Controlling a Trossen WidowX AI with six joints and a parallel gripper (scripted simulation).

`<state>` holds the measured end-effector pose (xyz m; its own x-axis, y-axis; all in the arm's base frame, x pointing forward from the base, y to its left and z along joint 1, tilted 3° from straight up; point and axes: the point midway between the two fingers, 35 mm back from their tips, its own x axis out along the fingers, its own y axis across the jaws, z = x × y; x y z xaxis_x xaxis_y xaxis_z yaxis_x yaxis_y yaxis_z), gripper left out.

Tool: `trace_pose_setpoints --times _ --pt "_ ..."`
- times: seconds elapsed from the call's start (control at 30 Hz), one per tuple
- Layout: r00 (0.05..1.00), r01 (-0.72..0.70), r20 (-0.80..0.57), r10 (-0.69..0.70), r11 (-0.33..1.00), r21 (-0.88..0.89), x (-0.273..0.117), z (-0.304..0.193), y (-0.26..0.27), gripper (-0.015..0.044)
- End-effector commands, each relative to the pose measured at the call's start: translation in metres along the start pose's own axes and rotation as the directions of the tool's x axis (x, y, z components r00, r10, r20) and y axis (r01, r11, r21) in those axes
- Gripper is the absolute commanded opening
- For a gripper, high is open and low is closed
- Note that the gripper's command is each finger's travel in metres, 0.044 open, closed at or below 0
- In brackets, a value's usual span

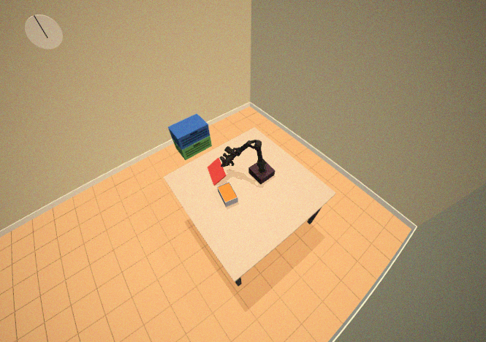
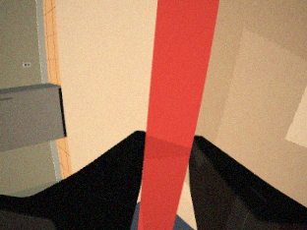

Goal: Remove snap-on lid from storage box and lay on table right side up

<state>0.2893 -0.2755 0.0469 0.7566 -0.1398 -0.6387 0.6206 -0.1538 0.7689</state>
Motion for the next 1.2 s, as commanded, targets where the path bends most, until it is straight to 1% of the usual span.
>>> trace_pose_setpoints --times 0.0,1.17 --pt "1.0 0.007 -0.008 -0.007 1.0 0.006 0.003 -0.002 -0.005 0.0" --pt "1.0 0.007 -0.008 -0.007 1.0 0.006 0.021 -0.002 -0.027 0.0"
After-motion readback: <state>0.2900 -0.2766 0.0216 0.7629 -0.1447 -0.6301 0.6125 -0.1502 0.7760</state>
